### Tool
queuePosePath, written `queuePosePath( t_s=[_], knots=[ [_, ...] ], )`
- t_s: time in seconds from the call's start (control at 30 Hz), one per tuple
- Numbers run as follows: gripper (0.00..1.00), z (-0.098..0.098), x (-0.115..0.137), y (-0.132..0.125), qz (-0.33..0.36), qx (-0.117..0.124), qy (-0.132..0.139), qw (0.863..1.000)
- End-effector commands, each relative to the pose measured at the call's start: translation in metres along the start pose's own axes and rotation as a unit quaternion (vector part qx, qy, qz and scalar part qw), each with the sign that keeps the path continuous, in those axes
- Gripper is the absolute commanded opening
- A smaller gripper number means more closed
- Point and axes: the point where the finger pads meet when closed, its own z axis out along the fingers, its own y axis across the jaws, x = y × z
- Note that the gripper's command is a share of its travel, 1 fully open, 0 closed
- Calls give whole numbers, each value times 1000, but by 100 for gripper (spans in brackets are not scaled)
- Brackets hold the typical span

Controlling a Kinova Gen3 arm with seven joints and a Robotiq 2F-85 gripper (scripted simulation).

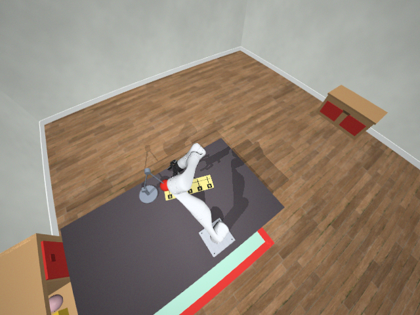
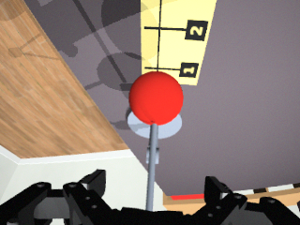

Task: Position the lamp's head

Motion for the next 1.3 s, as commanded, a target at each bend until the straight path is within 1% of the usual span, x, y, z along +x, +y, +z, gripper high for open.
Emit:
queuePosePath(
  t_s=[0.0,0.67,1.17,1.27],
  knots=[
    [100,-1,-1,0,-1,1,0,1000],
    [100,-1,-1,0,-1,1,0,1000],
    [100,40,-1,-2,1,5,-1,1000],
    [100,42,-1,-3,1,5,-1,1000]
  ],
)
